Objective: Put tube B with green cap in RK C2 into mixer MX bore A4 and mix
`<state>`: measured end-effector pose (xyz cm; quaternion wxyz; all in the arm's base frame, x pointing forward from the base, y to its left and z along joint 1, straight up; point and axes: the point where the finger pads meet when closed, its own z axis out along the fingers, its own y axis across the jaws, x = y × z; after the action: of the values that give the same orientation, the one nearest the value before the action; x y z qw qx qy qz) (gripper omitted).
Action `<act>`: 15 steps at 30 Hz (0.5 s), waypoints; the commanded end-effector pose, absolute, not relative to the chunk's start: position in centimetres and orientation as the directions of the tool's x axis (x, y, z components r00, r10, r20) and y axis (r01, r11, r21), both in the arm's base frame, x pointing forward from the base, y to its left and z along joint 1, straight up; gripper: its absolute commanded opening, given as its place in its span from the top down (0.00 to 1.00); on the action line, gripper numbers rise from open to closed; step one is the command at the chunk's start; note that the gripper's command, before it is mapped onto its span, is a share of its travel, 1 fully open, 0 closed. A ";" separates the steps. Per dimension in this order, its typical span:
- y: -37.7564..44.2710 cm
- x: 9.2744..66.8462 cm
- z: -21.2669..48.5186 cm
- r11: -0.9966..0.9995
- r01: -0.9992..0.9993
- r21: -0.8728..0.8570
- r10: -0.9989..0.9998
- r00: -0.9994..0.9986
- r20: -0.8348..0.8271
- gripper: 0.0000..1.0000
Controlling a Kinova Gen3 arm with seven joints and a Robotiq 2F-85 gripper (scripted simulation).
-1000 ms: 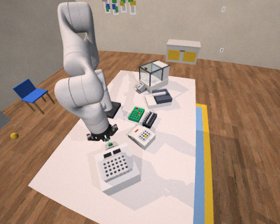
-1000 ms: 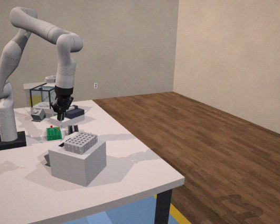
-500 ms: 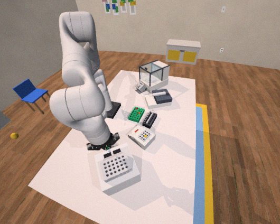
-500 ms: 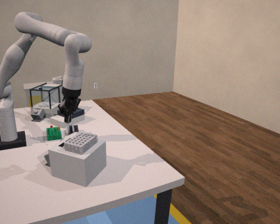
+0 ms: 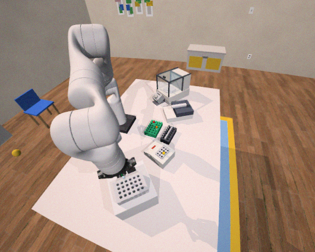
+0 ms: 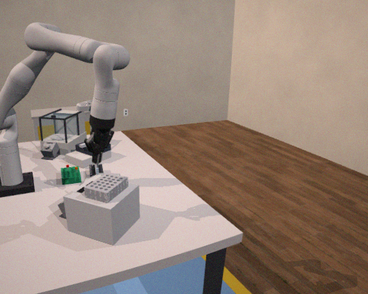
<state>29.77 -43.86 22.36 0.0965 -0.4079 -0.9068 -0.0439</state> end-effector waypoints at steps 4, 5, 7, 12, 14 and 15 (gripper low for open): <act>-43.9 29.8 22.5 0.663 0.748 0.001 0.732 -0.649 0.209 0.90; -43.9 29.8 22.5 0.663 0.748 0.001 0.732 -0.649 0.209 0.90; -43.9 29.8 22.3 0.663 0.748 0.001 0.732 -0.649 0.209 0.90; -43.9 29.8 21.7 0.663 0.748 0.001 0.732 -0.649 0.209 0.90; -43.9 29.8 21.7 0.663 0.748 0.001 0.732 -0.649 0.209 0.90; -43.9 29.8 21.5 0.663 0.748 0.001 0.732 -0.649 0.209 0.90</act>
<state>29.77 -43.88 21.56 0.0965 -0.4080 -0.9068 -0.0439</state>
